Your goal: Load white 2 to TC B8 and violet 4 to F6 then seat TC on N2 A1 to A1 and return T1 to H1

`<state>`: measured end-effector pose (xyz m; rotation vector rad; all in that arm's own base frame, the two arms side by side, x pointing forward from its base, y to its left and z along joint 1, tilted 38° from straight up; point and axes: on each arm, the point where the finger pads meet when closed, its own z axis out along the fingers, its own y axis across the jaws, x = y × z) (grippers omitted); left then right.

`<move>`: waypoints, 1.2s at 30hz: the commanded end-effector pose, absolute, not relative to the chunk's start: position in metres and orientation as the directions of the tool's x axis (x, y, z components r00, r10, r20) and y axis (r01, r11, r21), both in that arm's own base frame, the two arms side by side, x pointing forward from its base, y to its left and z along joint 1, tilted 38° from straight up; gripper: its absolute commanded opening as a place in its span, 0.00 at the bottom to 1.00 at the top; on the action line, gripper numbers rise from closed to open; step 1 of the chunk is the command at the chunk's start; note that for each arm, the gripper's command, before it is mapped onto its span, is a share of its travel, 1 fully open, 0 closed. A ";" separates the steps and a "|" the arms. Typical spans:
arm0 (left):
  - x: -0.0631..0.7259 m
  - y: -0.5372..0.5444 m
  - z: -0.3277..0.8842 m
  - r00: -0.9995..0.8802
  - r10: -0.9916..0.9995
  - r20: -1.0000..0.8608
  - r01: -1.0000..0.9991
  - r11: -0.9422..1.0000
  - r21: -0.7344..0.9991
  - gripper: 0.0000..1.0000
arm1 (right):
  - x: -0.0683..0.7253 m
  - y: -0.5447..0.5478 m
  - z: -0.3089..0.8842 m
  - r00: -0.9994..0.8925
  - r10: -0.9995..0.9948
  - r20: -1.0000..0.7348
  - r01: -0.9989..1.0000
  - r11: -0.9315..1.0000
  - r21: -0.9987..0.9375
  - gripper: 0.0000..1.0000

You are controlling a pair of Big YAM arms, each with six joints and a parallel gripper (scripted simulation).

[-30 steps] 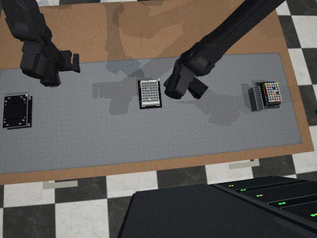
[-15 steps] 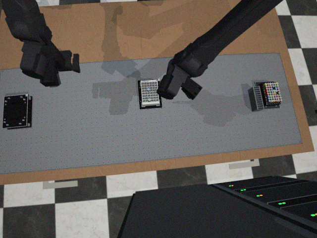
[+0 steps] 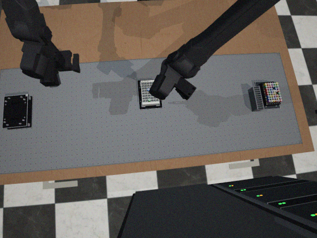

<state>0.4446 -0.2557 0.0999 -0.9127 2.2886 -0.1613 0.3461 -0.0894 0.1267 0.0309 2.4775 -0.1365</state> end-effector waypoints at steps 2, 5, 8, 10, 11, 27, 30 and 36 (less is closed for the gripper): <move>0.445 -0.280 0.103 -0.547 -0.646 -0.532 -0.559 0.755 -0.342 0.09 | 0.351 -0.091 0.136 -0.779 -0.012 -0.627 0.061 0.994 -0.094 1.00; 0.444 -0.285 0.102 -0.547 -0.646 -0.532 -0.558 0.756 -0.343 0.09 | 0.351 -0.091 0.136 -0.779 -0.012 -0.627 0.061 0.994 -0.094 1.00; 0.444 -0.293 0.101 -0.553 -0.650 -0.521 -0.555 0.754 -0.352 0.09 | 0.351 -0.091 0.136 -0.779 -0.012 -0.627 0.061 0.994 -0.094 1.00; 0.444 -0.298 0.100 -0.556 -0.653 -0.515 -0.552 0.753 -0.358 0.09 | 0.351 -0.091 0.136 -0.779 -0.012 -0.627 0.061 0.994 -0.094 1.00; 0.443 -0.302 0.100 -0.560 -0.654 -0.508 -0.551 0.752 -0.362 0.09 | 0.351 -0.091 0.136 -0.779 -0.012 -0.627 0.061 0.994 -0.094 1.00; 0.439 -0.305 0.098 -0.538 -0.646 -0.541 -0.567 0.752 -0.335 0.09 | 0.351 -0.091 0.136 -0.779 -0.012 -0.627 0.061 0.994 -0.094 1.00; 0.438 -0.306 0.100 -0.539 -0.645 -0.542 -0.564 0.754 -0.337 0.09 | 0.351 -0.091 0.136 -0.779 -0.012 -0.627 0.061 0.994 -0.094 1.00; 0.438 -0.305 0.099 -0.540 -0.644 -0.542 -0.564 0.755 -0.334 0.09 | 0.351 -0.091 0.136 -0.779 -0.012 -0.627 0.061 0.994 -0.094 1.00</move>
